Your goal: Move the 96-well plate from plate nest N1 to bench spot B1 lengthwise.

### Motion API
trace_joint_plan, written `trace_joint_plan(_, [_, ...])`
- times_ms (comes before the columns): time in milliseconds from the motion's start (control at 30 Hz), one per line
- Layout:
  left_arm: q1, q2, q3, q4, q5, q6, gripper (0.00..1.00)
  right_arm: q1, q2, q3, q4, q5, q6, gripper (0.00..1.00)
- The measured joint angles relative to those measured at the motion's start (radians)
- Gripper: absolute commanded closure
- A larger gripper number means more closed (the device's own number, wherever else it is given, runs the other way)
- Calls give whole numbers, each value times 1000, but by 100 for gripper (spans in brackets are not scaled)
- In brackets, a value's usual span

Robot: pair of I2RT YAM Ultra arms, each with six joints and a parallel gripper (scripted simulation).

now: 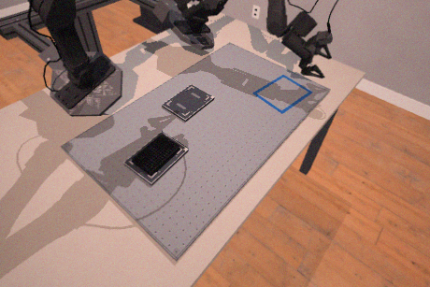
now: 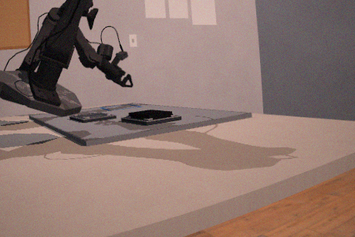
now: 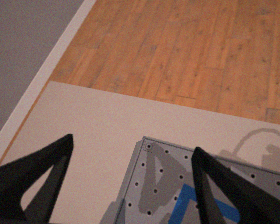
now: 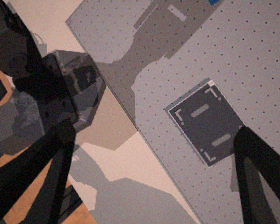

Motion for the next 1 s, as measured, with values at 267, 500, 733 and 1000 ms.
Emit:
trace_joint_plan(267, [0, 0, 0, 0, 0, 0, 0, 0, 0, 0, 0, 0, 0, 0])
trace_joint_plan(500, [0, 0, 0, 0, 0, 0, 0, 0, 0, 0, 0, 0, 0, 0])
trace_joint_plan(733, [0, 0, 0, 0, 0, 0, 0, -2, -2, -7, 11, 13, 5, 0])
trace_joint_plan(1000, [0, 0, 0, 0, -2, 0, 0, -38, -127, -228, 97, 140, 55, 0])
